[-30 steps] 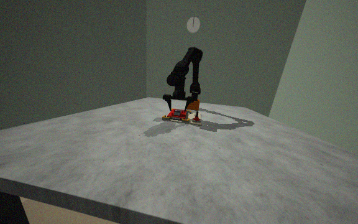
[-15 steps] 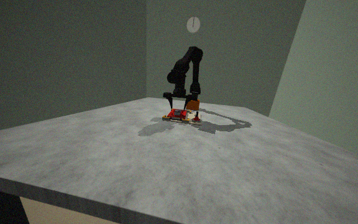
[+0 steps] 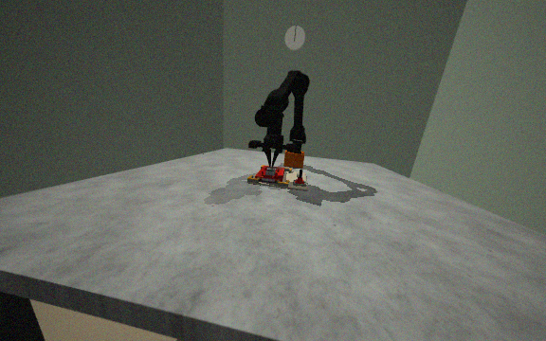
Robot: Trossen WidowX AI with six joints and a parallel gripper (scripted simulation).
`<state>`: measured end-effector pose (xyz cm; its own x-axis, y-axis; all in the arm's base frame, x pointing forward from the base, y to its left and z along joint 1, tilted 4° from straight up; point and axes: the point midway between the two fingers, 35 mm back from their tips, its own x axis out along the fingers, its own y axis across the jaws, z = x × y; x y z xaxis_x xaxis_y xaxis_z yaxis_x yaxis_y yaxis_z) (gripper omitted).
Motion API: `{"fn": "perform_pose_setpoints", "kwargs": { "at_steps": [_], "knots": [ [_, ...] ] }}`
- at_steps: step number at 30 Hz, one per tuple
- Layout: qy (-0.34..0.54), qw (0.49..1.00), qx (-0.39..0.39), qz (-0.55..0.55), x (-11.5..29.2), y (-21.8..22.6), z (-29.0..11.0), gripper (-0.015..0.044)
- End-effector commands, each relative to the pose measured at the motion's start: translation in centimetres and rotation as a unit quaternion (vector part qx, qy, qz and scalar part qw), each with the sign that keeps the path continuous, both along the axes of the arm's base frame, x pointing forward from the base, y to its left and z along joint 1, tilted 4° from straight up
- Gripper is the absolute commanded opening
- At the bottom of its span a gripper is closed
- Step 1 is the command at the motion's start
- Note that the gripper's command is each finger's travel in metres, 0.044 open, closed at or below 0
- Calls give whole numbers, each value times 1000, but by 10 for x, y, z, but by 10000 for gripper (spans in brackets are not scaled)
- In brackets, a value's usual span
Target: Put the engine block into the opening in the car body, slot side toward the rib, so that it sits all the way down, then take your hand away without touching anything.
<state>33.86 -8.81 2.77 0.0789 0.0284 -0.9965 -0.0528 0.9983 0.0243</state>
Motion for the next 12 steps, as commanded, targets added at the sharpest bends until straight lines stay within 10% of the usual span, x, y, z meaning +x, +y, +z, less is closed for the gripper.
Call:
{"fn": "perform_pose_setpoints", "kwargs": {
  "at_steps": [1, 12],
  "knots": [
    [0, 1000, 1, -3, 0, 0, 1, 0],
    [0, 1000, 1, -3, 0, 0, 1, 0]
  ]
}}
